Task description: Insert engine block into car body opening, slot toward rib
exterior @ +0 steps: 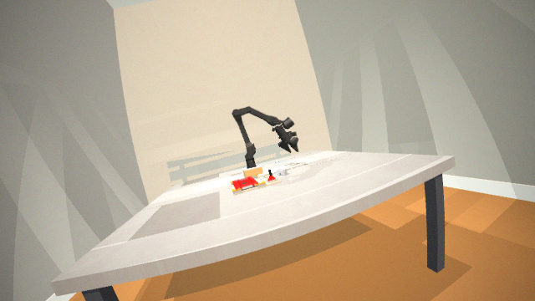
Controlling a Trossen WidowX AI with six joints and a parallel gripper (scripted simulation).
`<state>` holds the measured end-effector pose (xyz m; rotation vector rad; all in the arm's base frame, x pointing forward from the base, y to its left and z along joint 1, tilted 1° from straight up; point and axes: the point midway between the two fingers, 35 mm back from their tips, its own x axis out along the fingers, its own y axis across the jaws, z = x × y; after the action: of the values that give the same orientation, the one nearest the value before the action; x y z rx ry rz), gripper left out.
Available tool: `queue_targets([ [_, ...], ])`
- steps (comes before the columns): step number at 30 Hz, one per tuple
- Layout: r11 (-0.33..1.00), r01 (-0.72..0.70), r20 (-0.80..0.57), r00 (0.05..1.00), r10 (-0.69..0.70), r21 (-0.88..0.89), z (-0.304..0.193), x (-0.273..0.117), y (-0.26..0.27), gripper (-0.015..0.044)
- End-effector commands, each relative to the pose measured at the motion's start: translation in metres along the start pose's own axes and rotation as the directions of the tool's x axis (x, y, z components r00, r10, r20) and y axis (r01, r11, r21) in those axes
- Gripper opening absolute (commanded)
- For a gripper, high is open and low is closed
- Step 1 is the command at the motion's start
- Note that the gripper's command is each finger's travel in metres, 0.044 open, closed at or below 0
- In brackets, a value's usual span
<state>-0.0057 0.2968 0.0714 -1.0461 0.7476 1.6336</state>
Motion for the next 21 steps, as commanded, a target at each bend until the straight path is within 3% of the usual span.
queue_targets([
  [1,0.993,-0.007,-0.035,0.999,0.003,-0.114,-0.0014,0.0019,0.0000,0.0440],
  [11,0.901,-0.052,-0.101,0.995,0.009,-0.432,-0.0002,0.0002,0.0006,0.0440],
  [21,0.706,-0.127,-0.166,0.986,0.014,-0.696,0.0009,-0.0020,0.0013,0.0440],
])
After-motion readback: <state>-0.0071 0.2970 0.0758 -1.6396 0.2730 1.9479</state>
